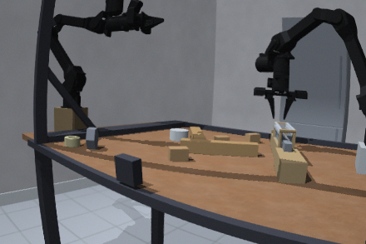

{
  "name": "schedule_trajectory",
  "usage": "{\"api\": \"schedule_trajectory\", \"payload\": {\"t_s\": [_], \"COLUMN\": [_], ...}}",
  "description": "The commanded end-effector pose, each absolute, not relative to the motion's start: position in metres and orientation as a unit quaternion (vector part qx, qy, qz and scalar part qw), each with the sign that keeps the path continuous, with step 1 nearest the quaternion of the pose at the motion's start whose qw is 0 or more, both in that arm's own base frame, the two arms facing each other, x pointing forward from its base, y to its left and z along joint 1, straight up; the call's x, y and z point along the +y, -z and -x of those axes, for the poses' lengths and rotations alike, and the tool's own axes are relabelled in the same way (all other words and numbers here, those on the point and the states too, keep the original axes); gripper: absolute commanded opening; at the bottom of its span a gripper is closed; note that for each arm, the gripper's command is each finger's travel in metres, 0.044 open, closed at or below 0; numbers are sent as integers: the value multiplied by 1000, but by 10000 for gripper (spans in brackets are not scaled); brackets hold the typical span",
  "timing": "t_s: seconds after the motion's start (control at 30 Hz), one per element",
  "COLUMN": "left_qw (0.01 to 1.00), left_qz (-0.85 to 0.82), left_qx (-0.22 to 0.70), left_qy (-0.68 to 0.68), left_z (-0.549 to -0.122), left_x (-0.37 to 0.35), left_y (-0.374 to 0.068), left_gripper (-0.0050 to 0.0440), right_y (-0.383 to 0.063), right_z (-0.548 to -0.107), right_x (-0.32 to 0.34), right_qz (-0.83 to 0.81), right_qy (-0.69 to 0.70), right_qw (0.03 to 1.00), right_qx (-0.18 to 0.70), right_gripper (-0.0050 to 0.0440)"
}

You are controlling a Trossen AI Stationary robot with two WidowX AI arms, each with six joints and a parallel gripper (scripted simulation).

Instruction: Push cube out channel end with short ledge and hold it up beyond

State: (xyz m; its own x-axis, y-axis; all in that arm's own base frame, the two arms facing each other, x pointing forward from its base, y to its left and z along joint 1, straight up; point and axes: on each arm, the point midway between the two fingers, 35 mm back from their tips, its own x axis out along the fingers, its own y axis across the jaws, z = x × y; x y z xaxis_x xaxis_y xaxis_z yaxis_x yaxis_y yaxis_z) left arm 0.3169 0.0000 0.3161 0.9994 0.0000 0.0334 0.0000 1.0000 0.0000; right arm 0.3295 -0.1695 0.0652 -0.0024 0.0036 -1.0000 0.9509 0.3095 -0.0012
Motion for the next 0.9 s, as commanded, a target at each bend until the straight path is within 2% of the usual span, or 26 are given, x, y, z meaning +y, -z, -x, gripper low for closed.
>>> {"api": "schedule_trajectory", "payload": {"t_s": [0.0, 0.87], "left_qw": [1000, 1000], "left_qz": [0, 0], "left_qx": [-25, -25], "left_qy": [0, 0], "left_z": [-316, -316], "left_x": [0, 0], "left_y": [-323, -323], "left_gripper": [0, 0], "right_y": [-69, -22], "right_z": [-333, -329], "right_x": [-171, -170], "right_qz": [-419, -416], "right_qy": [413, 415], "right_qw": [579, 575], "right_qx": [565, 569], "right_gripper": [170, 170]}}
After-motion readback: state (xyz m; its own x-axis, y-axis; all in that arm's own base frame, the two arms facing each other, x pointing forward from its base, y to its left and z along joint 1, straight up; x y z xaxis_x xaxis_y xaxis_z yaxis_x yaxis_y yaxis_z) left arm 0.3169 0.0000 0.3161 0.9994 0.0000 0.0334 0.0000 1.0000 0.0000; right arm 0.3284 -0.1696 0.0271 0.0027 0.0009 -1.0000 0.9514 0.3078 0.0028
